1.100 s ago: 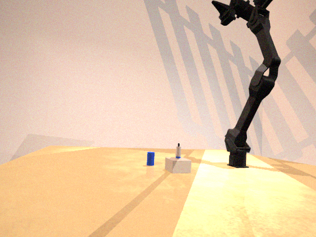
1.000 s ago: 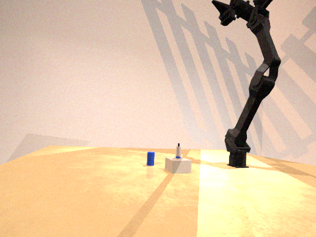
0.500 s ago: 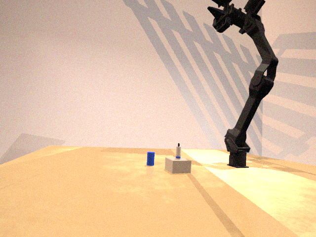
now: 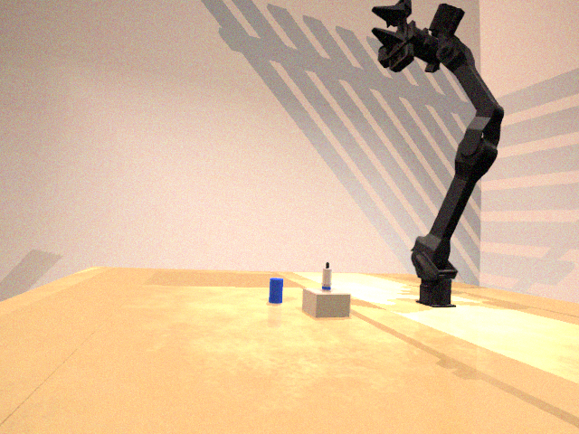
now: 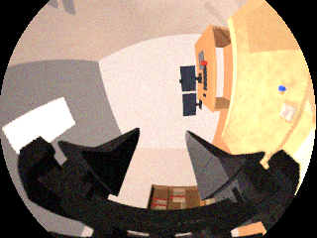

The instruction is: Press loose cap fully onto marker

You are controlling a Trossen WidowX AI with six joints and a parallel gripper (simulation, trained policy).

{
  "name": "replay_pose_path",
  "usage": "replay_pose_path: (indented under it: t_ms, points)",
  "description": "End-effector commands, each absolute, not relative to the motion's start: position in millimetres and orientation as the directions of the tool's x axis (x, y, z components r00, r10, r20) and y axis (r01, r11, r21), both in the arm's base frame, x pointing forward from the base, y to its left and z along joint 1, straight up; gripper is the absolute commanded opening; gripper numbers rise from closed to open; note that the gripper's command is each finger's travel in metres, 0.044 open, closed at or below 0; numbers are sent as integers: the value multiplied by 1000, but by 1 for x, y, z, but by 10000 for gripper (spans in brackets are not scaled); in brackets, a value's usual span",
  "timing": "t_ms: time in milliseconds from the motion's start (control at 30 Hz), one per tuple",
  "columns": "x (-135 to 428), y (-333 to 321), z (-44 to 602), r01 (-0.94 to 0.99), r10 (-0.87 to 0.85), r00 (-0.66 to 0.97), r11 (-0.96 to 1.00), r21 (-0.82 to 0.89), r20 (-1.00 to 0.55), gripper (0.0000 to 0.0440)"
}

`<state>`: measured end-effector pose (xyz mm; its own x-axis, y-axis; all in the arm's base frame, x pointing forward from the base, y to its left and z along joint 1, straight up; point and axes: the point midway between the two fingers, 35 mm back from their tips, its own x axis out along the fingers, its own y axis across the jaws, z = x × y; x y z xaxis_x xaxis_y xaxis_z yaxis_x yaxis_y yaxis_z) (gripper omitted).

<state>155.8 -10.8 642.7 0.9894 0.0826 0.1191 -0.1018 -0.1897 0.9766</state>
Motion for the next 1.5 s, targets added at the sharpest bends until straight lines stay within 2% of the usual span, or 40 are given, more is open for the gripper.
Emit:
replay_pose_path:
  t_ms: [0,567,1467]
  points:
    - [160,-18,639,-88,95,989,-211,973,111,302]
    - [184,-43,611,14,179,983,-314,949,44,319]
    - [234,-70,552,226,304,947,-413,882,-101,323]
